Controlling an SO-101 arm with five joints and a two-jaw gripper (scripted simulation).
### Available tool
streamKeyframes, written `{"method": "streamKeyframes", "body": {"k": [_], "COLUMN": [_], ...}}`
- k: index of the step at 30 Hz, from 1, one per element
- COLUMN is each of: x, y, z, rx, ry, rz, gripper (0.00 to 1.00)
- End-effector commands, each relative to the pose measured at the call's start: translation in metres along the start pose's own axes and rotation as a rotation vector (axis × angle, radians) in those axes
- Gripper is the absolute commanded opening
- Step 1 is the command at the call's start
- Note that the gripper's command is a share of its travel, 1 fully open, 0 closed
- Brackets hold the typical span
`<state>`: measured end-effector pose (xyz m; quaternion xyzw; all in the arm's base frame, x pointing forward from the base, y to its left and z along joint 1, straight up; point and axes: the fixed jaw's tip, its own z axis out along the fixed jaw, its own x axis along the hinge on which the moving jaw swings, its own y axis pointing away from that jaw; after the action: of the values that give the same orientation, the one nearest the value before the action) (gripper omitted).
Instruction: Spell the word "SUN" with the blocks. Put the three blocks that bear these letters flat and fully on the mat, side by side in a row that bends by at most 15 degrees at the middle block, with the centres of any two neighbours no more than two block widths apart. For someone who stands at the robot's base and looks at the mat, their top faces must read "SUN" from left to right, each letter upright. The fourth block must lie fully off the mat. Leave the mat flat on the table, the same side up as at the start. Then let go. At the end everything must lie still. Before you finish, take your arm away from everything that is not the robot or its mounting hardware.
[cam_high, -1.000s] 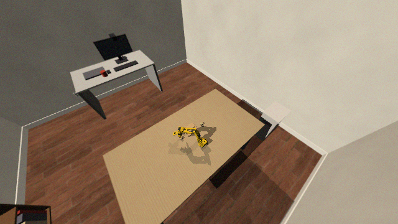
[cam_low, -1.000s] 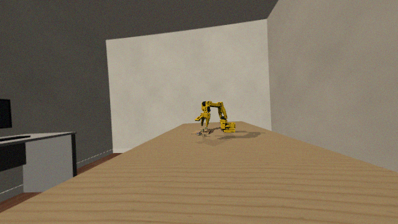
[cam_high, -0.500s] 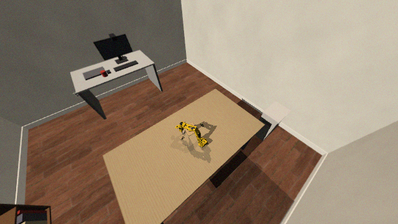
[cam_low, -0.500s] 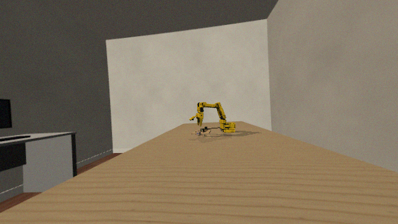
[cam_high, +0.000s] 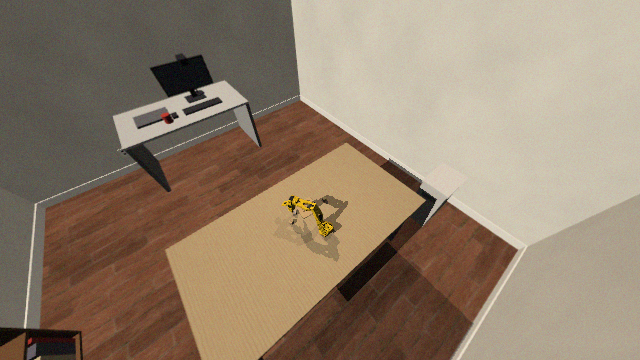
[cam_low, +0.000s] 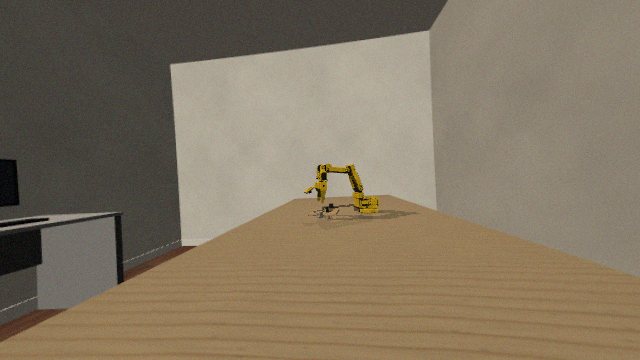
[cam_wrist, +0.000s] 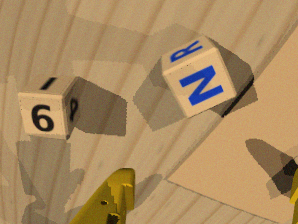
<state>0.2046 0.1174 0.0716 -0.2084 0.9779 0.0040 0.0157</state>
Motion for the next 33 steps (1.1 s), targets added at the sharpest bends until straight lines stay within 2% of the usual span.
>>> {"method": "streamKeyframes", "body": {"k": [1, 7, 15, 17, 24, 28, 33], "x": [-0.009, -0.006, 0.011, 0.011, 0.035, 0.043, 0.044], "y": [0.000, -0.011, -0.056, -0.056, -0.090, -0.098, -0.100], "z": [-0.017, -0.017, -0.021, -0.021, -0.022, -0.023, -0.023], "rx": [-0.007, -0.004, 0.010, 0.010, 0.018, 0.019, 0.019], "ry": [-0.091, -0.085, -0.060, -0.060, -0.036, -0.029, -0.028], "rz": [0.008, 0.051, 0.255, 0.255, 0.442, 0.493, 0.503], "gripper": [0.32, 0.32, 0.32, 0.32, 0.32, 0.32, 0.32]}}
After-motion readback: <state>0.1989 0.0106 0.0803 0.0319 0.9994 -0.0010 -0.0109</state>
